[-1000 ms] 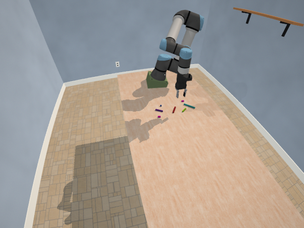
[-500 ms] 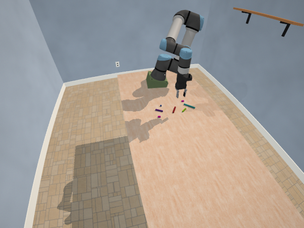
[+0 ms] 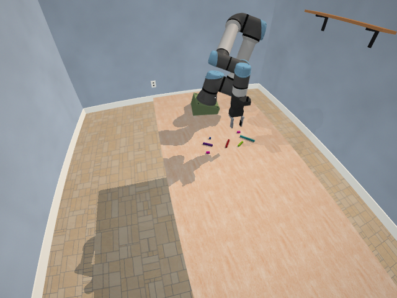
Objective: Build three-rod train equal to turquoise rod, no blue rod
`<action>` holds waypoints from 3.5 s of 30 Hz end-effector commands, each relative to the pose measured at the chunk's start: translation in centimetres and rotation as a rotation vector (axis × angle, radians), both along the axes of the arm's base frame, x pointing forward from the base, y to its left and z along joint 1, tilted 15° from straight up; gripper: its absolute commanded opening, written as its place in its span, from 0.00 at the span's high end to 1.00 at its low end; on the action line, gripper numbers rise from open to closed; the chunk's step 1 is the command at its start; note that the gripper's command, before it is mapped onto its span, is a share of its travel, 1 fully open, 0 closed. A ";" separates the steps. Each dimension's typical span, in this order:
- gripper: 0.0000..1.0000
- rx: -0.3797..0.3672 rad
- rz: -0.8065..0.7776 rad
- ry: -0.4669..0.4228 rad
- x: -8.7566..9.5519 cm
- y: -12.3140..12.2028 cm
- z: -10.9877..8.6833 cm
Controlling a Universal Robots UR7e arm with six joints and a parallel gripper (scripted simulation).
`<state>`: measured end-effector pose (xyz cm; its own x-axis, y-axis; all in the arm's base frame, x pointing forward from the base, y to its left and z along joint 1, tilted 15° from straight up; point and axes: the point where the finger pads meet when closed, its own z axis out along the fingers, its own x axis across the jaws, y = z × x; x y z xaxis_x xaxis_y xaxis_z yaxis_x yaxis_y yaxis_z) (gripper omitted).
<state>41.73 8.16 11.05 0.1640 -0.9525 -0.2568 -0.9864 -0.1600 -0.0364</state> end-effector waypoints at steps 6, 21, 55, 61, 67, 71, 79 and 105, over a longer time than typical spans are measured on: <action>0.00 0.000 0.000 -0.001 0.0 0.0 0.0; 0.00 0.000 0.000 -0.001 0.0 0.0 0.0; 0.00 -0.003 -0.122 0.031 -0.5 1.8 0.5; 0.00 -0.005 -0.275 0.072 -1.4 4.0 1.1; 0.00 -0.006 -0.395 0.104 -2.3 5.7 1.6; 0.00 -0.006 -0.512 0.135 -3.3 7.3 2.0; 0.00 -0.005 -0.692 0.184 -5.2 9.7 2.7; 0.00 -0.004 -0.758 0.203 -5.9 10.6 3.0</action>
